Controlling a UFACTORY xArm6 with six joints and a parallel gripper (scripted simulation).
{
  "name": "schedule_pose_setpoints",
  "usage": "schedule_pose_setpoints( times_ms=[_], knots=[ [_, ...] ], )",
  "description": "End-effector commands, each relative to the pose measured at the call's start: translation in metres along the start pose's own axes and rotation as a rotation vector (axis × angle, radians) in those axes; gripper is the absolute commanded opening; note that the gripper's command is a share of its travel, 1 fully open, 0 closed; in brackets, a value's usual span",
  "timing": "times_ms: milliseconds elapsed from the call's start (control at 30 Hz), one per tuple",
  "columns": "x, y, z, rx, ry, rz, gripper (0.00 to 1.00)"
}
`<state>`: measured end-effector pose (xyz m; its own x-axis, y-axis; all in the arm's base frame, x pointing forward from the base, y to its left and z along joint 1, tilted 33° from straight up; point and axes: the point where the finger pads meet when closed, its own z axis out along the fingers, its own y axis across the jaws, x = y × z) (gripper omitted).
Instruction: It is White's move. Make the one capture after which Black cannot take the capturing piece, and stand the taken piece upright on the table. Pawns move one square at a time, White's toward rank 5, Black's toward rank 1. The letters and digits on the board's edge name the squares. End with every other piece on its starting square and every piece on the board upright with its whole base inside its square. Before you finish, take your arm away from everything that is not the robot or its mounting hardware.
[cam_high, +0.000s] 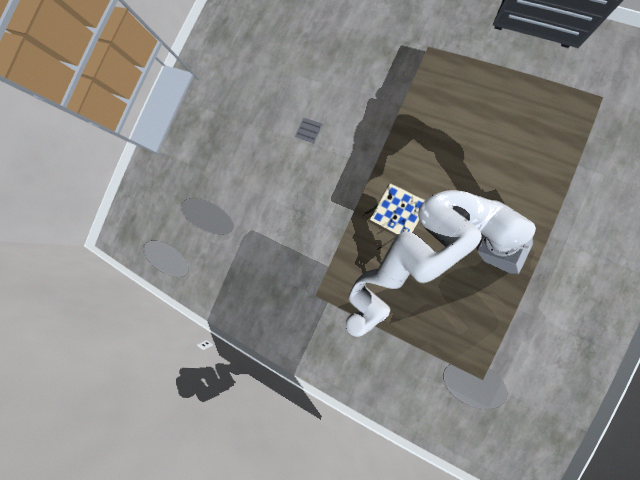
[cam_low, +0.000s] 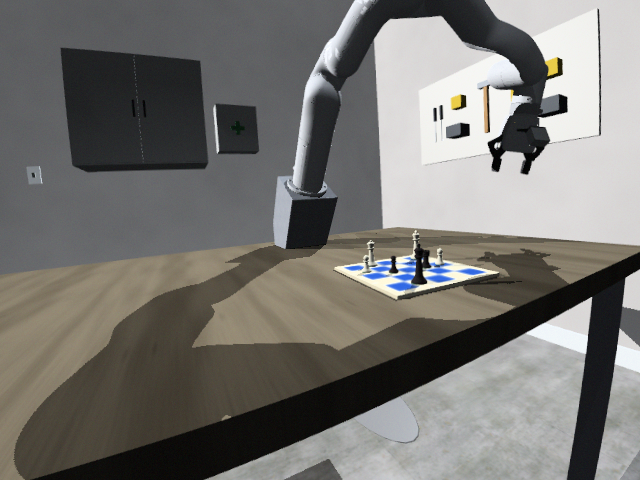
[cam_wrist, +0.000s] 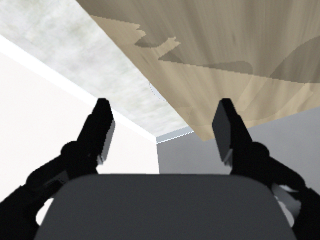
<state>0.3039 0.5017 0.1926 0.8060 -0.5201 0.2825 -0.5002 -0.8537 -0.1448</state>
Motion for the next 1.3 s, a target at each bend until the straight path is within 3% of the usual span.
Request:
schedule_pose_setpoints(
  times_ms=[0, 67, 100, 167, 200, 267, 300, 367, 433, 500, 533, 633, 667, 733, 800, 867, 900, 967, 1033, 1100, 1133, 1200, 1233, 1267],
  knots=[
    [0.022, 0.017, 0.008, -0.057, 0.145, 0.104, 1.0],
    [0.022, 0.017, 0.008, -0.057, 0.145, 0.104, 1.0],
    [0.033, 0.028, 0.015, -0.093, 0.215, 0.157, 1.0],
    [0.033, 0.028, 0.015, -0.093, 0.215, 0.157, 1.0],
    [0.045, 0.039, 0.021, -0.131, 0.291, 0.214, 1.0],
    [0.045, 0.039, 0.021, -0.131, 0.291, 0.214, 1.0],
    [0.058, 0.051, 0.028, -0.171, 0.374, 0.277, 1.0],
    [0.058, 0.051, 0.028, -0.171, 0.375, 0.277, 1.0],
    [0.072, 0.064, 0.036, -0.216, 0.465, 0.344, 1.0],
    [0.072, 0.064, 0.036, -0.216, 0.465, 0.344, 1.0],
    [0.087, 0.078, 0.044, -0.253, 0.541, 0.402, 1.0],
    [0.087, 0.078, 0.044, -0.262, 0.558, 0.415, 1.0],
    [0.102, 0.092, 0.053, -0.302, 0.639, 0.476, 1.0],
    [0.102, 0.092, 0.053, -0.309, 0.651, 0.485, 1.0],
    [0.117, 0.105, 0.061, -0.349, 0.734, 0.548, 1.0],
    [0.117, 0.105, 0.061, -0.355, 0.744, 0.555, 1.0],
    [0.132, 0.119, 0.069, -0.386, 0.813, 0.607, 1.0],
    [0.132, 0.119, 0.069, -0.399, 0.836, 0.624, 1.0],
    [0.146, 0.132, 0.077, -0.437, 0.914, 0.683, 1.0],
    [0.146, 0.132, 0.077, -0.443, 0.925, 0.691, 1.0],
    [0.16, 0.144, 0.084, -0.475, 0.993, 0.742, 1.0],
    [0.16, 0.144, 0.084, -0.475, 0.993, 0.742, 1.0],
    [0.173, 0.156, 0.091, -0.511, 1.068, 0.799, 1.0],
    [0.173, 0.156, 0.091, -0.524, 1.091, 0.816, 1.0]
  ],
)
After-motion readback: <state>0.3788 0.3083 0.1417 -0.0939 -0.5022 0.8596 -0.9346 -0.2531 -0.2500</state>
